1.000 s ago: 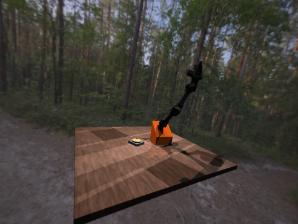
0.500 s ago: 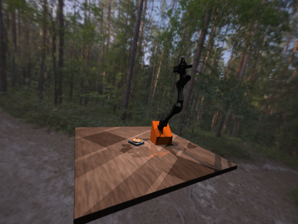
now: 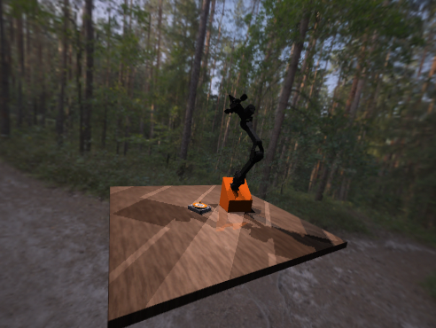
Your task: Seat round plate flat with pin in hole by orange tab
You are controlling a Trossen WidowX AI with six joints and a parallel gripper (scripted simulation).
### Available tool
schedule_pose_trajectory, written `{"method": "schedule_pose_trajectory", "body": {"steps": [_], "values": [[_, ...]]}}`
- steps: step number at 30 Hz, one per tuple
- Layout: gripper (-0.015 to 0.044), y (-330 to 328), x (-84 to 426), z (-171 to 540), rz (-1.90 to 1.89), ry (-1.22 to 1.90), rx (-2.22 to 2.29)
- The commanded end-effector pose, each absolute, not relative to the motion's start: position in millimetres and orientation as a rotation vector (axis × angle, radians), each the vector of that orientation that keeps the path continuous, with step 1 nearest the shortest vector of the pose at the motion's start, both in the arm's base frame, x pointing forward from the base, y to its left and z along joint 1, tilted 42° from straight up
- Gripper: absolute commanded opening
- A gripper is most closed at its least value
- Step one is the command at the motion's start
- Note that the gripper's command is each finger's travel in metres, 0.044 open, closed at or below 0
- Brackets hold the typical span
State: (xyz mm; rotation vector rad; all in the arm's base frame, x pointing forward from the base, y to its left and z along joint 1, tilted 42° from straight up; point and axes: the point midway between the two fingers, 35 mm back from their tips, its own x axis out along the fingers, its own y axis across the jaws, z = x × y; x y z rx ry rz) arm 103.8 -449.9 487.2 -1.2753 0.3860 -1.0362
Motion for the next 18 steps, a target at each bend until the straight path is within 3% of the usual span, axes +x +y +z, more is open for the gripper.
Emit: {"method": "schedule_pose_trajectory", "body": {"steps": [1, 12, 18], "values": [[0.0, -462, 149, 427, -0.882, 0.392, -1.1], [0.0, -431, 257, 283, -0.529, 0.455, -0.652], [0.0, -371, 314, 198, -0.262, 0.522, -0.463]]}}
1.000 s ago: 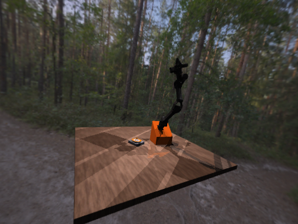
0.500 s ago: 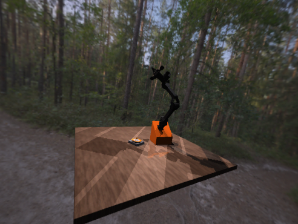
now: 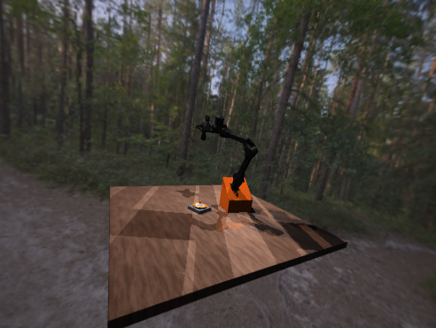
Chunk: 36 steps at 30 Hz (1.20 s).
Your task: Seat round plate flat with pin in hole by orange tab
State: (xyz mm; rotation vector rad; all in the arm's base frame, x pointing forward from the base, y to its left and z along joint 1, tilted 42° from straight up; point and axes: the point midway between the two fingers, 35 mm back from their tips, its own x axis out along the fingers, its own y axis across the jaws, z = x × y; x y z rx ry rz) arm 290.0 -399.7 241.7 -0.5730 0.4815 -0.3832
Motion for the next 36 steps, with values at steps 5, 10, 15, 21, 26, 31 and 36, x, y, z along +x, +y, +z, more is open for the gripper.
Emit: {"method": "schedule_pose_trajectory", "body": {"steps": [5, 10, 15, 21, 26, 31, 36], "values": [[0.0, -315, 341, 133, -0.082, 0.616, -0.273], [0.0, -256, 352, 81, 0.075, 0.722, -0.104], [0.0, -172, 346, 22, 0.269, 0.894, 0.11], [0.0, -81, 312, -26, 0.455, 1.129, 0.329], [0.0, -20, 271, -48, 0.569, 1.339, 0.48], [0.0, -1, 254, -53, 0.602, 1.418, 0.528], [0.0, 0, 252, -52, 0.602, 1.418, 0.528]]}}
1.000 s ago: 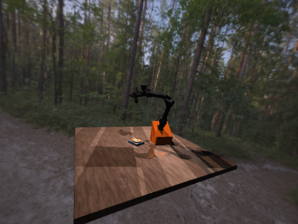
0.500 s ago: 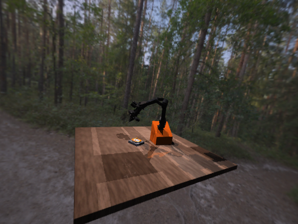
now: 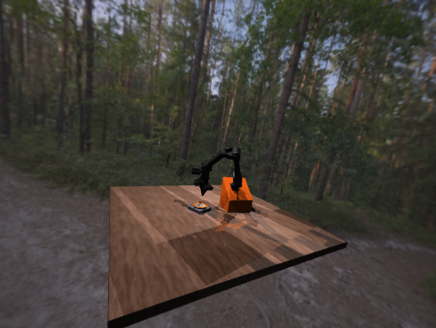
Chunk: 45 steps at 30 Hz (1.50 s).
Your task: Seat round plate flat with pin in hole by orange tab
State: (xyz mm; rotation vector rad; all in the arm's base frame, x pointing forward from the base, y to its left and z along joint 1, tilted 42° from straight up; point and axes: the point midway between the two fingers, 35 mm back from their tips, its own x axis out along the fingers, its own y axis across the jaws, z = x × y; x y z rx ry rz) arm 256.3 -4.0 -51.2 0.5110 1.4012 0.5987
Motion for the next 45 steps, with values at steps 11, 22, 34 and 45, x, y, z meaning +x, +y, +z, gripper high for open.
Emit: {"method": "schedule_pose_trajectory", "body": {"steps": [11, 22, 34, 45], "values": [[0.0, 31, 254, -85, 0.603, 1.417, 0.53], [0.0, 31, 258, -89, 0.604, 1.417, 0.53], [0.0, 25, 271, -94, 0.603, 1.416, 0.53], [0.0, 22, 284, -95, 0.604, 1.415, 0.529]]}}
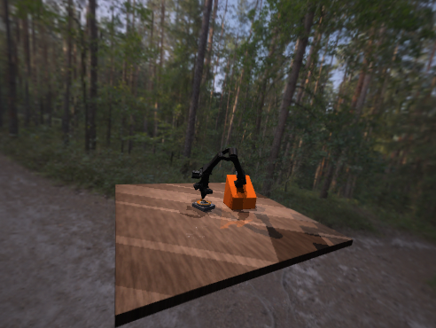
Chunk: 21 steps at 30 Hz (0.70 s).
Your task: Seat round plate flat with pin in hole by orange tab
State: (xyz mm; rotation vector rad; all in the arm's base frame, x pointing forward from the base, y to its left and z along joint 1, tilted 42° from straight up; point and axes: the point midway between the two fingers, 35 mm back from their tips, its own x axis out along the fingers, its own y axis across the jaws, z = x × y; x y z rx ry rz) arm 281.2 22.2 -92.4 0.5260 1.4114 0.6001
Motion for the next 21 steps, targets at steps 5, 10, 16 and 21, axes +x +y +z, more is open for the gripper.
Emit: {"method": "schedule_pose_trajectory", "body": {"steps": [5, 10, 16, 21], "values": [[0.0, 22, 291, -94, 0.604, 1.415, 0.529], [0.0, 22, 298, -93, 0.604, 1.415, 0.529], [0.0, 24, 306, -91, 0.604, 1.414, 0.529], [0.0, 27, 313, -88, 0.604, 1.414, 0.529]]}}
